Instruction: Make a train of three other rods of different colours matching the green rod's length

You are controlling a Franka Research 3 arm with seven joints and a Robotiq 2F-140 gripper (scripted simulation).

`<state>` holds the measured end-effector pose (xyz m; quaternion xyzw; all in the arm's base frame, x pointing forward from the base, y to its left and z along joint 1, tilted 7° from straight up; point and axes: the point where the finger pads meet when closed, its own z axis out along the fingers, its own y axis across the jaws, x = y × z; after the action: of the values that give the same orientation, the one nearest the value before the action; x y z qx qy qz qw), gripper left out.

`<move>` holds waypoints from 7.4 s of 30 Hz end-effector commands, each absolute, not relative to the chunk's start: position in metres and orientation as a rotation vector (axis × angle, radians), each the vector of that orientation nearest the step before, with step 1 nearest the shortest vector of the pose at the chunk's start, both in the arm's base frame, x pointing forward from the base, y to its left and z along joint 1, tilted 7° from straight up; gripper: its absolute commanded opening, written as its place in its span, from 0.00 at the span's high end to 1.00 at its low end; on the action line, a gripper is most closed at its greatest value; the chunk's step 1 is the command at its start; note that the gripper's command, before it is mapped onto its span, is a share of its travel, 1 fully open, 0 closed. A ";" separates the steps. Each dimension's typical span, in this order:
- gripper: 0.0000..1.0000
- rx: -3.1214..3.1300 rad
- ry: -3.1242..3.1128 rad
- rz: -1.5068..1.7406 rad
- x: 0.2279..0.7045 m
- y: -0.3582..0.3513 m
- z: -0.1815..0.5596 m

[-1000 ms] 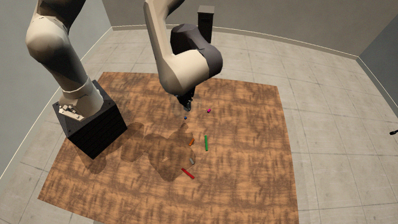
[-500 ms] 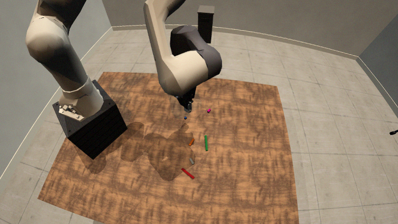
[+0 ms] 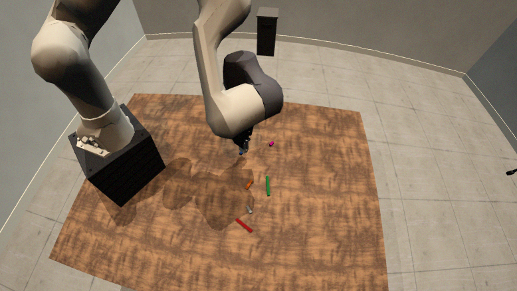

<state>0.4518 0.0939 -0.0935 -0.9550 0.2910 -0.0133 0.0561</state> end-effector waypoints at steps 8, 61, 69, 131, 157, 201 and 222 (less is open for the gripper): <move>0.97 -2.909 0.849 -0.065 0.459 0.095 -0.127; 0.97 -2.909 0.849 -0.065 0.460 0.096 -0.135; 0.97 -2.909 0.849 -0.065 0.460 0.096 -0.139; 0.85 -2.909 0.849 -0.065 0.460 0.096 -0.141; 0.85 -2.909 0.849 -0.065 0.455 0.090 -0.071; 0.00 -2.735 1.301 -0.026 0.460 0.061 -0.060; 0.00 -2.401 1.848 0.016 0.468 0.026 -0.070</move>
<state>0.4662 0.0275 -0.0711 -0.8337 0.5490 -0.0079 0.0592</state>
